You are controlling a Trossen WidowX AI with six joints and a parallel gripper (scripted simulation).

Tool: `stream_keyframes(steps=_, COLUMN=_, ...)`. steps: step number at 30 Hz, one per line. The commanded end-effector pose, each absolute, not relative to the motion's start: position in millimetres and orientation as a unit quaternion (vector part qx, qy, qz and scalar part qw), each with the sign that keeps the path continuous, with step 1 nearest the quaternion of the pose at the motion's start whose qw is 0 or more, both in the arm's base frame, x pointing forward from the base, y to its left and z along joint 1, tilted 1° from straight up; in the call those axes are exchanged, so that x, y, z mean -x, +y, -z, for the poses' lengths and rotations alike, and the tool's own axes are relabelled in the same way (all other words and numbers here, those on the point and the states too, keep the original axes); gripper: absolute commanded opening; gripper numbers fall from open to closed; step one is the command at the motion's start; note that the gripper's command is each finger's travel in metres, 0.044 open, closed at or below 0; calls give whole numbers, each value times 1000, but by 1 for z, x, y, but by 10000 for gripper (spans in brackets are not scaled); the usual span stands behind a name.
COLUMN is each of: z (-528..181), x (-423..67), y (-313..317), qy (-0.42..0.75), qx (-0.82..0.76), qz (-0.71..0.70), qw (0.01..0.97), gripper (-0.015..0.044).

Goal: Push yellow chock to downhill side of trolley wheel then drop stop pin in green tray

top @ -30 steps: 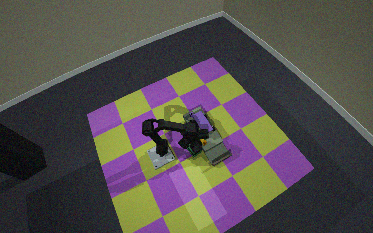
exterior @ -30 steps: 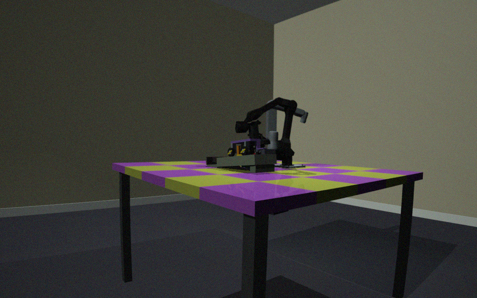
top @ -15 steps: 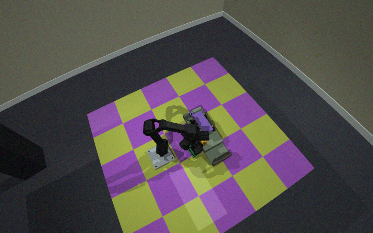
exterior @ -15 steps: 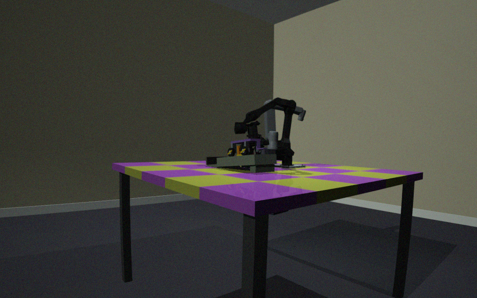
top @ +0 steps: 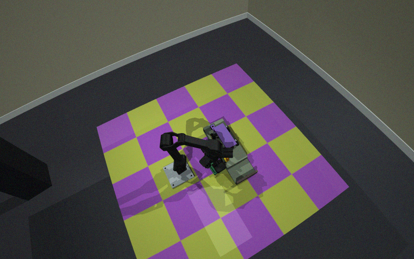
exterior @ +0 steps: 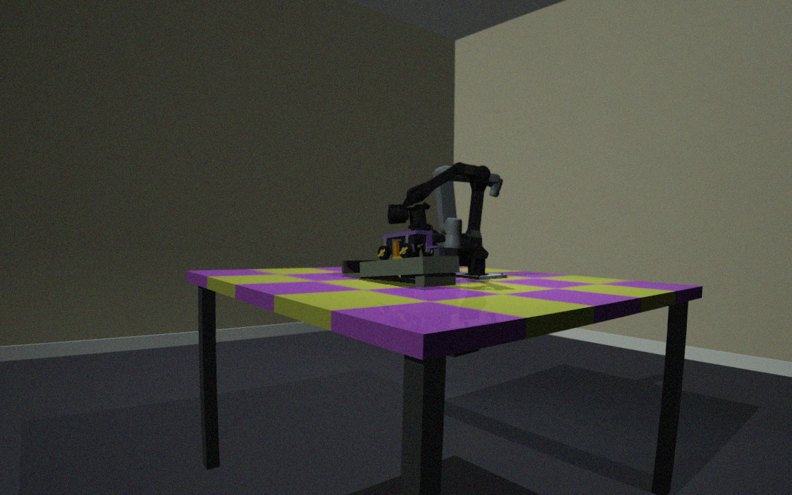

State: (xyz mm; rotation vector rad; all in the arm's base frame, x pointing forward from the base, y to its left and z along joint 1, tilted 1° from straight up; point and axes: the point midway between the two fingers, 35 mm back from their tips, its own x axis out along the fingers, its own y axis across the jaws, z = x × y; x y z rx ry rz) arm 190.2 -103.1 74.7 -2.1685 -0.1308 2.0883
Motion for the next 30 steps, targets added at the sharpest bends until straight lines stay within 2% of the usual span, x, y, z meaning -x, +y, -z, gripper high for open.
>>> stream_keyframes(steps=1, z=-74, x=-191, y=-106, qy=-43, qx=719, qz=-691, qw=61, gripper=190)
stream_keyframes(steps=30, z=-63, x=-191, y=-121, qy=-43, qx=719, qz=-691, qw=61, gripper=190)
